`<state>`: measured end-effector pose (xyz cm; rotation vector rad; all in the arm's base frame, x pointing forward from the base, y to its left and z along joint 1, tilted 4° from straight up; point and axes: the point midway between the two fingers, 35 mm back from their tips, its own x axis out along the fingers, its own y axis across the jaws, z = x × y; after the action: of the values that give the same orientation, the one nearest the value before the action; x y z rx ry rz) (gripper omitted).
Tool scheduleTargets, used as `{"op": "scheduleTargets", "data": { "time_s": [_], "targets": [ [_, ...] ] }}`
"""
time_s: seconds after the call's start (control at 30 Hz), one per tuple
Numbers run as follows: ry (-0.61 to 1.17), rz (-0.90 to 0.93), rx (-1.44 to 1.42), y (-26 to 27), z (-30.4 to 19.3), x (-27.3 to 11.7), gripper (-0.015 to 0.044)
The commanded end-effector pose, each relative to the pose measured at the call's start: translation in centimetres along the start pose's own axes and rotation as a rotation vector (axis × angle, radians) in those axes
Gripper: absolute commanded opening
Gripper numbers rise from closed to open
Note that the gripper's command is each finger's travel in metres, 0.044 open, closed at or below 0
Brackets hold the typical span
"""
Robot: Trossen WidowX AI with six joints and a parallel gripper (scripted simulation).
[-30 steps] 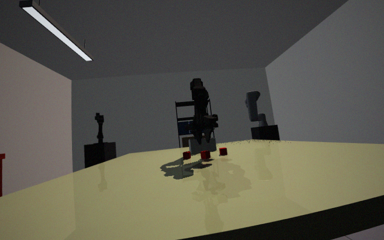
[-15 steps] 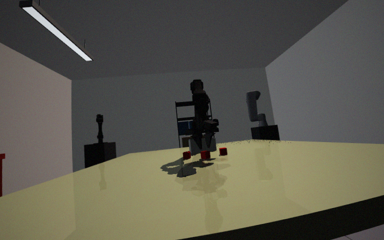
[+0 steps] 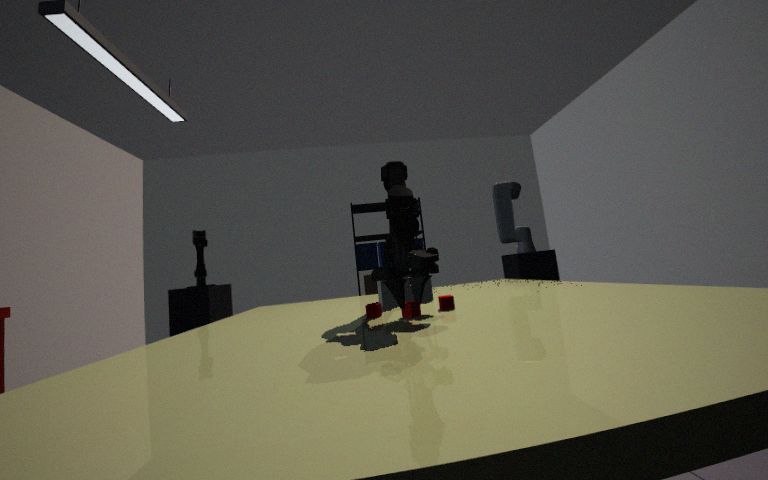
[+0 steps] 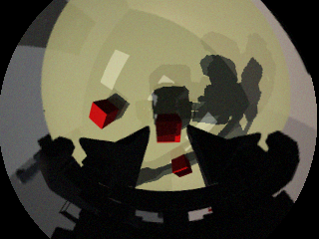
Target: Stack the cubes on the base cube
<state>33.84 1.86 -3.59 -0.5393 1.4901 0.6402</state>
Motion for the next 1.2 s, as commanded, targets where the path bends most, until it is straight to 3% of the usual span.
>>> {"op": "scheduleTargets", "data": {
  "time_s": [0.0, 0.03, 0.23, 1.17],
  "targets": [
    [0.004, -0.002, 0.003, 0.0, -0.1, 0.7, 0.0265],
    [0.004, -0.002, 0.003, 0.0, -0.1, 0.7, 0.0265],
    [0.004, -0.002, 0.003, 0.0, -0.1, 0.7, 0.0108],
    [0.004, -0.003, 0.003, -0.3, 0.3, -6.6, 0.0105]
  ]
}}
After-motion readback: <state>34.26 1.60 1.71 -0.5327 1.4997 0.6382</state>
